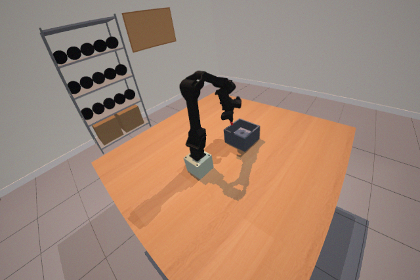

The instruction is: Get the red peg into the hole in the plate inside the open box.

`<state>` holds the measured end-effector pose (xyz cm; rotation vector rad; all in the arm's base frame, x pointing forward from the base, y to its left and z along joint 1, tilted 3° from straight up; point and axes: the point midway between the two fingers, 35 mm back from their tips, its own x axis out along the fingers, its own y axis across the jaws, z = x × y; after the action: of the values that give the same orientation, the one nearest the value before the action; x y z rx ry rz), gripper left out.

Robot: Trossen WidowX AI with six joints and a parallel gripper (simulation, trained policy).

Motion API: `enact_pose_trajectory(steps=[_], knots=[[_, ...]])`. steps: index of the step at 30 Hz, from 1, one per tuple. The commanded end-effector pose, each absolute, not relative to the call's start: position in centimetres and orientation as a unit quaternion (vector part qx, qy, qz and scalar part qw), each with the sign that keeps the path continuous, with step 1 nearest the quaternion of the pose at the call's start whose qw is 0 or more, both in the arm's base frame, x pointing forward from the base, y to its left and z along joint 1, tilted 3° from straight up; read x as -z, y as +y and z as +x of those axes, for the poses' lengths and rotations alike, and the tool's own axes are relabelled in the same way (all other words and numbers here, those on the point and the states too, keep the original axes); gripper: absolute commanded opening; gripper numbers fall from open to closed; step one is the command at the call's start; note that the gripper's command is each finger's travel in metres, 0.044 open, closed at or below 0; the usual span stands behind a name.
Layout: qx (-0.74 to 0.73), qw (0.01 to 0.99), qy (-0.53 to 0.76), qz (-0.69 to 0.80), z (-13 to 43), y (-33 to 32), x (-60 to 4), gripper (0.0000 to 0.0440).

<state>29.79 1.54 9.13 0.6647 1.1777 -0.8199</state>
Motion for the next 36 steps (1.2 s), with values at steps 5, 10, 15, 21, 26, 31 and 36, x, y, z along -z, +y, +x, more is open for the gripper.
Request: enact_pose_trajectory(steps=[5,10,15,21,26,31,36], knots=[[0.376,0.696,0.525,0.314,31.5,-0.9,-8.6,0.0000],[0.381,0.689,0.526,0.324,32.3,-2.3,-8.0,0.0001],[0.383,0.680,0.530,0.330,32.9,-3.2,-6.8,0.0001],[0.385,0.670,0.543,0.328,33.1,-3.9,-4.8,0.0025],[0.382,0.666,0.557,0.316,33.1,-4.4,-3.4,0.0138],[0.378,0.668,0.561,0.311,34.2,-5.0,-3.0,0.0231],[0.373,0.674,0.559,0.306,35.5,-5.8,-3.2,0.0326]])
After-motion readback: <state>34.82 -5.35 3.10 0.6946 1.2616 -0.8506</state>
